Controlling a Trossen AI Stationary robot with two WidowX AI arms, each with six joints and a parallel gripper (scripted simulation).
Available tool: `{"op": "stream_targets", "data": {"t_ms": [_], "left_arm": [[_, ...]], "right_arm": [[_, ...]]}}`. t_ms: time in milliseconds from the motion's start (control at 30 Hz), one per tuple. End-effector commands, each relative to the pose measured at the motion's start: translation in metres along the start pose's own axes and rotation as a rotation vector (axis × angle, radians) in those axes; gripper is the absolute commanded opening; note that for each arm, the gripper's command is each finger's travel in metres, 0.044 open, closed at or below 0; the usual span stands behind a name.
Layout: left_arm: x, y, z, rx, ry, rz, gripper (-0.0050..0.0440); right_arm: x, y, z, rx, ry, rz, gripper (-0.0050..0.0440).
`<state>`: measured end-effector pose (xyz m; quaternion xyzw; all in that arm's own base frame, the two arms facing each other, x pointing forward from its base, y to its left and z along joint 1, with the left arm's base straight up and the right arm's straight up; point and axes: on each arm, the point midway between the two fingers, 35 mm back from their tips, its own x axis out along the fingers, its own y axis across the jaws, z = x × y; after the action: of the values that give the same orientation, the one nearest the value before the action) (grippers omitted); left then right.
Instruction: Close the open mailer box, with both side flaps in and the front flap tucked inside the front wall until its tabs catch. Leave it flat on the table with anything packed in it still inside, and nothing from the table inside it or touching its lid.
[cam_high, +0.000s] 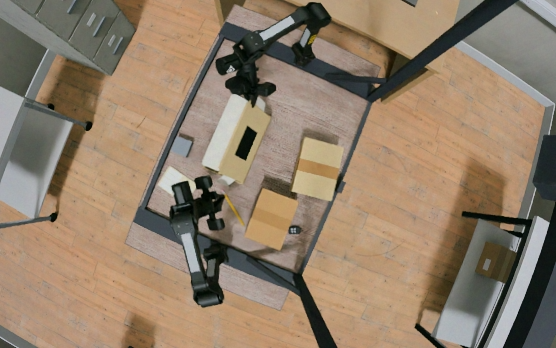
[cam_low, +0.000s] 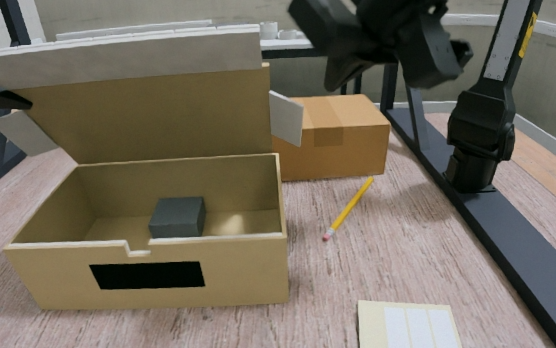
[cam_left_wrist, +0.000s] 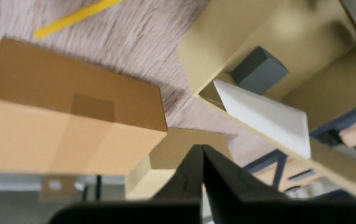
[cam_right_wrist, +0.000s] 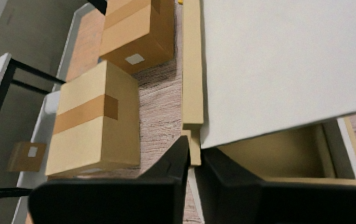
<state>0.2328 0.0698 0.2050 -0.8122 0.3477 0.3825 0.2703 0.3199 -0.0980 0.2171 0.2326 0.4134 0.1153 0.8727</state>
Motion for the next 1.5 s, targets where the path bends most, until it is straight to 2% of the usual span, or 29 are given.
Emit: {"op": "stream_targets", "data": {"t_ms": [0, 167, 233, 300, 567, 900, 1067, 1467], "left_arm": [[0.004, -0.002, 0.003, -0.200, 0.063, 0.023, -0.0005], [0.012, -0.004, 0.010, -0.493, 0.144, 0.093, -0.0035], [0.012, -0.004, 0.010, -0.493, 0.144, 0.093, -0.0035], [0.016, -0.005, 0.012, -0.636, 0.193, 0.135, -0.0050], [0.024, -0.013, 0.019, -1.064, 0.344, 0.279, -0.0050], [0.023, -0.015, 0.018, -1.079, 0.352, 0.280, -0.0050], [0.032, -0.013, 0.012, -1.074, 0.353, 0.282, -0.0050], [0.035, -0.026, 0.026, -1.070, 0.351, 0.274, -0.0050]], "right_arm": [[-0.006, 0.004, 0.005, -0.023, -0.023, -0.005, -0.0050], [-0.006, 0.004, 0.005, -0.023, -0.023, -0.005, -0.0050], [-0.006, 0.004, 0.005, -0.023, -0.023, -0.005, -0.0050], [-0.006, 0.004, 0.005, -0.023, -0.023, -0.005, -0.0050], [-0.006, 0.004, 0.005, -0.023, -0.023, -0.005, -0.0050], [-0.006, 0.004, 0.005, -0.023, -0.023, -0.005, -0.0050], [-0.006, 0.004, 0.005, -0.023, -0.023, -0.005, -0.0050], [-0.006, 0.004, 0.005, -0.023, -0.023, -0.005, -0.0050]]}}
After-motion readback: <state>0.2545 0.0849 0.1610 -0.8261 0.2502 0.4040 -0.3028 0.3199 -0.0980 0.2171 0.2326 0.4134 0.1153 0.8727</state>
